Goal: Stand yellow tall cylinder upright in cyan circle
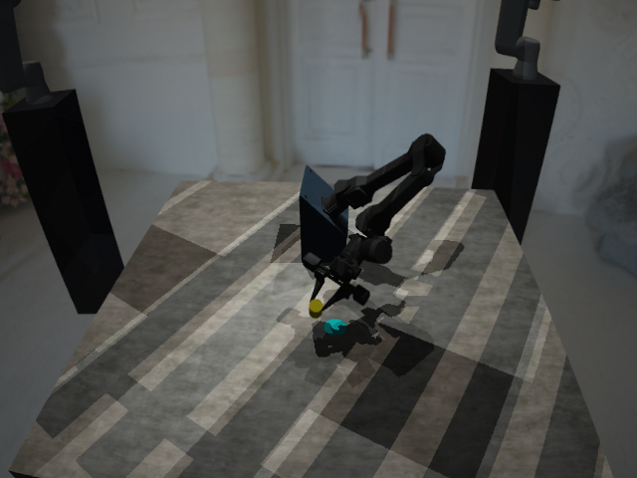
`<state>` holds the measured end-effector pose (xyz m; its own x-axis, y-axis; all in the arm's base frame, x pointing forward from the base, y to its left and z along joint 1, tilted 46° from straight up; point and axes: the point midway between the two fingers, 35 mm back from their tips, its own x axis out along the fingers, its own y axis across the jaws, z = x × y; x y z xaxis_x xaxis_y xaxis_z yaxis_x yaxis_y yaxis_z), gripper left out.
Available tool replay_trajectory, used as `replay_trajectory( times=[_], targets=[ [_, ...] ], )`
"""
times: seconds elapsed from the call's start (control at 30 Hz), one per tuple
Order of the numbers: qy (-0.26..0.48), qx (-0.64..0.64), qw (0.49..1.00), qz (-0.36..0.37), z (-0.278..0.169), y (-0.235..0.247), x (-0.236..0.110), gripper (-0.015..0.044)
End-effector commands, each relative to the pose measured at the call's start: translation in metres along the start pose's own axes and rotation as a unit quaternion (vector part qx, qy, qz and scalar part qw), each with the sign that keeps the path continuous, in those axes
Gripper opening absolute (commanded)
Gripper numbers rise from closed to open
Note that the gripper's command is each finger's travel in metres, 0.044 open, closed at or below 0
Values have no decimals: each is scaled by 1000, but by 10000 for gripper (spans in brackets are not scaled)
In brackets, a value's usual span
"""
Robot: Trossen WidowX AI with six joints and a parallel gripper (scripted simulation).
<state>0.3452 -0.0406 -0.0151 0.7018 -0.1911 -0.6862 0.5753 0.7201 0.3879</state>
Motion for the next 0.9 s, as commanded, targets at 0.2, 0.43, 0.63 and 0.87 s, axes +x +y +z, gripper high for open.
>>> replay_trajectory(
  times=[0.2, 0.43, 0.63, 0.87],
  targets=[
    [-35, 19, 999, 6, 3, 1, -8, 105],
    [-57, 32, 998, 13, 5, 2, -14, 105],
    [-76, 44, 996, 19, 6, 3, -19, 105],
    [-98, 57, 993, 27, 8, 3, -26, 105]
  ],
)
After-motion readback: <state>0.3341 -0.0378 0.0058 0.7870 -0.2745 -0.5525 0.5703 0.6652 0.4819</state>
